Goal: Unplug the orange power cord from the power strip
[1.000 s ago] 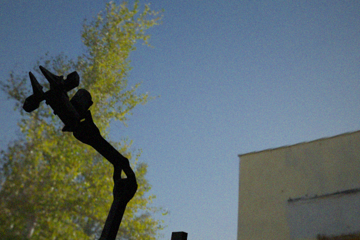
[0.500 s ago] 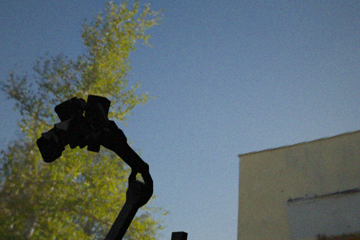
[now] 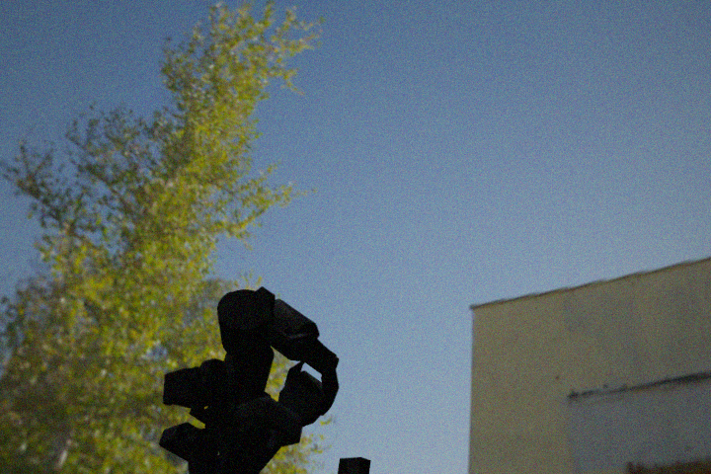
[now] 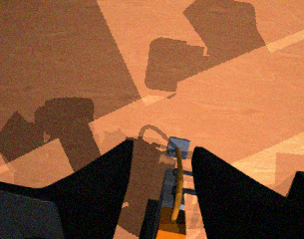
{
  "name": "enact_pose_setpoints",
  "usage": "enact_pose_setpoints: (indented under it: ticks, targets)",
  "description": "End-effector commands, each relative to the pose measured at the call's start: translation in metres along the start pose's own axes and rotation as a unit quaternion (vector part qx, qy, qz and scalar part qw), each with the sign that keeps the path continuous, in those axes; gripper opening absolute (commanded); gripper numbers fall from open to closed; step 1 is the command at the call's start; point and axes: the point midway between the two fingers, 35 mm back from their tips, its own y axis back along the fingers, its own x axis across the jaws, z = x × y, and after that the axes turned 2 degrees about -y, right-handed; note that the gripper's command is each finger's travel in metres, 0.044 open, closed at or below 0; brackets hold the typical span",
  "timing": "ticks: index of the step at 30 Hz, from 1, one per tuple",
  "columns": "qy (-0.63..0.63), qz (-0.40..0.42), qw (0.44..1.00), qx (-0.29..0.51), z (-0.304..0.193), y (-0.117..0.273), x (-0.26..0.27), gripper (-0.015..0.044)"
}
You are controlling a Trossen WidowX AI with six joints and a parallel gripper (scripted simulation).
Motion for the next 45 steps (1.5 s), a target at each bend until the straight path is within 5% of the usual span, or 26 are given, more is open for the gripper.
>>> enact_pose_setpoints:
  ticks: [1, 45]
  targets:
    - [-0.021, -0.065, 0.996, 0.06, -0.047, -0.017, -0.017, 0.016]
    - [-0.025, -0.078, 0.994, 0.071, -0.096, -0.021, -0.02, 0.016]
